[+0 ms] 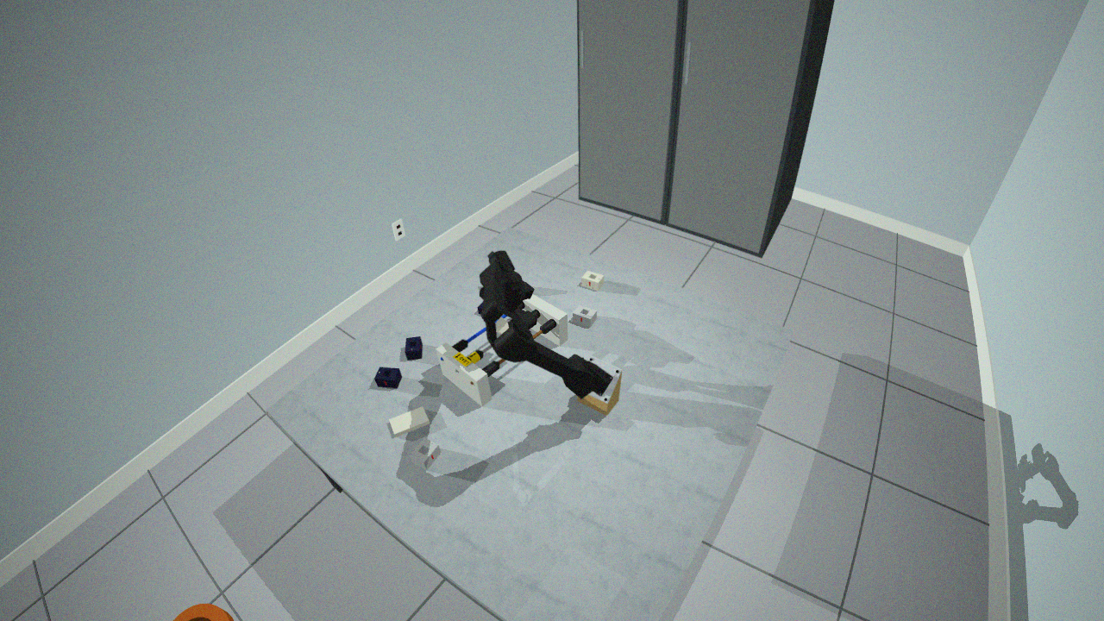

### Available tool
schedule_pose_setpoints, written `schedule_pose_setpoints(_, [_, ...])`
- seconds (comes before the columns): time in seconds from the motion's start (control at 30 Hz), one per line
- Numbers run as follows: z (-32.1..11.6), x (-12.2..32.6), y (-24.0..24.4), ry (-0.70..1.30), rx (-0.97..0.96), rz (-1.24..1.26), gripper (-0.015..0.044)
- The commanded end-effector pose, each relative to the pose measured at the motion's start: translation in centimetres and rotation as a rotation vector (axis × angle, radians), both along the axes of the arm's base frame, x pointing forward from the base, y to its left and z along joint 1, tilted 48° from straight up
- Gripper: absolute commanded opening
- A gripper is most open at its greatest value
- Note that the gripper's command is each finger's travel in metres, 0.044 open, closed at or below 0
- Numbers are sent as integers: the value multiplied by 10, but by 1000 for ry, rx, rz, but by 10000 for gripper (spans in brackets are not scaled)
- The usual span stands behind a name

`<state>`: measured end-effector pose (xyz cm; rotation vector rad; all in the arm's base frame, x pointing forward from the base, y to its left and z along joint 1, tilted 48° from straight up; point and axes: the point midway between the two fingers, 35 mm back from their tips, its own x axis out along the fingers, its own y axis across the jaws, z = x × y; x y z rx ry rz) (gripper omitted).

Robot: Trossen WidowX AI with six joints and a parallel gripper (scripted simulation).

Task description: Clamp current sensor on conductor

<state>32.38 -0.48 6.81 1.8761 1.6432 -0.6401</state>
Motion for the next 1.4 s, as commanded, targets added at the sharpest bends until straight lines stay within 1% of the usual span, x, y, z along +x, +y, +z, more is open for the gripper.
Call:
schedule_pose_setpoints(0.0, [-4, 1, 4, 2, 4, -7, 0])
schedule_pose_setpoints(0.7, [-25, 5, 29, 1, 7, -6, 0])
schedule_pose_setpoints(1.37, [-23, 5, 25, -5, 1, -2, 0])
